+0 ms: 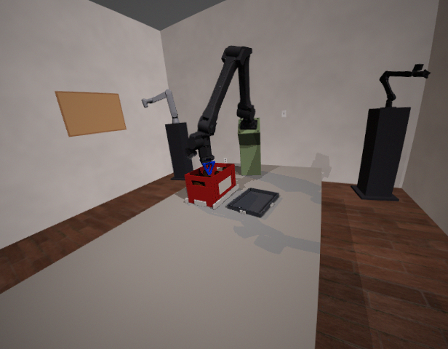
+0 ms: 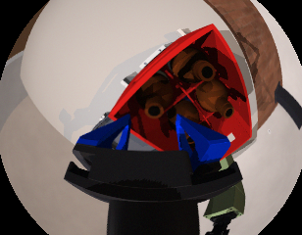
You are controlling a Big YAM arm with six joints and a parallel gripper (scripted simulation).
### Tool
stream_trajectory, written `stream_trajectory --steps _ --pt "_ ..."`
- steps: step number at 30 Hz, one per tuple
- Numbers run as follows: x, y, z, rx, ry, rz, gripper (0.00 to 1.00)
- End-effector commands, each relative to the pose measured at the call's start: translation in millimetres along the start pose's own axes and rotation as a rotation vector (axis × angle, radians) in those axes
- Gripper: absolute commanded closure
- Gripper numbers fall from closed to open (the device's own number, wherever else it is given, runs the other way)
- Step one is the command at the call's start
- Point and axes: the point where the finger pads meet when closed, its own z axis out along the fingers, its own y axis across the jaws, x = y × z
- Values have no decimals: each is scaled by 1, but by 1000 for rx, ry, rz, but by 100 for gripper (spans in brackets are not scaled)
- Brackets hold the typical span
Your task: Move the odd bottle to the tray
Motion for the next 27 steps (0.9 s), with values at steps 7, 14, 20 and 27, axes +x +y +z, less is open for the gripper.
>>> stream_trajectory --steps 7,14,20,27 --pt "3 5 -2 -11 -7 1 39" --pt "3 5 -2 -11 -7 1 39" --pt "6 1 5 -1 4 5 39" --pt "8 0 12 2 11 5 39"
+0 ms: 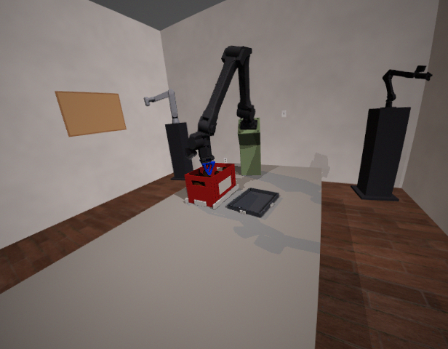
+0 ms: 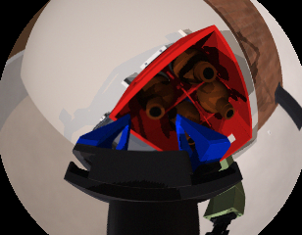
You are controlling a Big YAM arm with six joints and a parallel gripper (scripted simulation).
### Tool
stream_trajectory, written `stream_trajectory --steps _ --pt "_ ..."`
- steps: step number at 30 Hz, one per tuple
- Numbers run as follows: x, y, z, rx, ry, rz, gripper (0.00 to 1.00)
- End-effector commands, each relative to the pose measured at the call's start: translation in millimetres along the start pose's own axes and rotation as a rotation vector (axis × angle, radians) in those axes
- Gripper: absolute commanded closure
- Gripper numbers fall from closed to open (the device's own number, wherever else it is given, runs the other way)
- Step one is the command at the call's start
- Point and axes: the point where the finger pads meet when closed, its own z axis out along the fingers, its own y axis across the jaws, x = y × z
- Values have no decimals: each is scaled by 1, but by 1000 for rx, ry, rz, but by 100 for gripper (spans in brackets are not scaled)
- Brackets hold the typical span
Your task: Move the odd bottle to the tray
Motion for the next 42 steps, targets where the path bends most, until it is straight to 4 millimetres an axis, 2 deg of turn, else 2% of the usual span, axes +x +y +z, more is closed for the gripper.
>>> stream_trajectory --steps 1,10,13,18,42 --pt "8 -2 11 6 15 8 39" --pt "2 4 18 -3 4 4 39" --pt "-3 0 17 1 -3 14 39" --pt "-4 11 23 -13 -6 -1 39" --pt "-3 8 42 -8 -3 4 39"
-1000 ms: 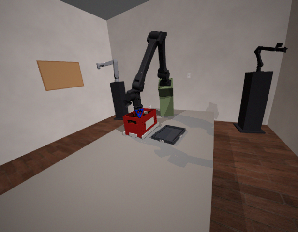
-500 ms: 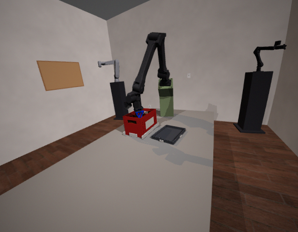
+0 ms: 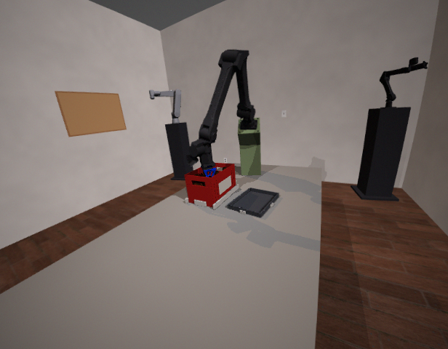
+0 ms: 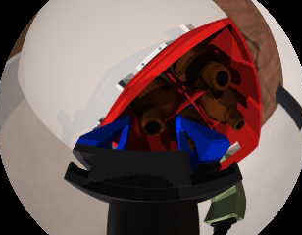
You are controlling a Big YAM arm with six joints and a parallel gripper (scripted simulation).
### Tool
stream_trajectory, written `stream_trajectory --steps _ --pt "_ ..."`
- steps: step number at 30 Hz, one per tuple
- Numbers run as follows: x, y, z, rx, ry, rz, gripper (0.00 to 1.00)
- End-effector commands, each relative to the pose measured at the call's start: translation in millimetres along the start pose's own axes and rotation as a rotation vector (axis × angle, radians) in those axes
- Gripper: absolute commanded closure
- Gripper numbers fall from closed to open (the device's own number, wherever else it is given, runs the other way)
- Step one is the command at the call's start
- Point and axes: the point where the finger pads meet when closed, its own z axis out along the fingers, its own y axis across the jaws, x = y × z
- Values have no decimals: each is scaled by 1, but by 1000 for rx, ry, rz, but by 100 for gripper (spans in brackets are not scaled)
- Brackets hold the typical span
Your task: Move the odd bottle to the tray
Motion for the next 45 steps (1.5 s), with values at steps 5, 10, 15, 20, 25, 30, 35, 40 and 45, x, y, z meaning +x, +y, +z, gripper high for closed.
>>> stream_trajectory --steps 5,10,15,20,25,30,35,40,45 --pt "-5 12 6 -13 -6 1 39" --pt "-5 12 6 -14 -7 -1 39" --pt "-5 12 6 -14 -7 -1 39" --pt "-5 12 6 -14 -7 -1 39" --pt "-5 12 6 -14 -7 -1 39" --pt "-5 12 6 -14 -7 -1 39" --pt "-5 12 6 -14 -7 -1 39" --pt "-5 12 6 -14 -7 -1 39" --pt "-5 12 6 -14 -7 -1 100"
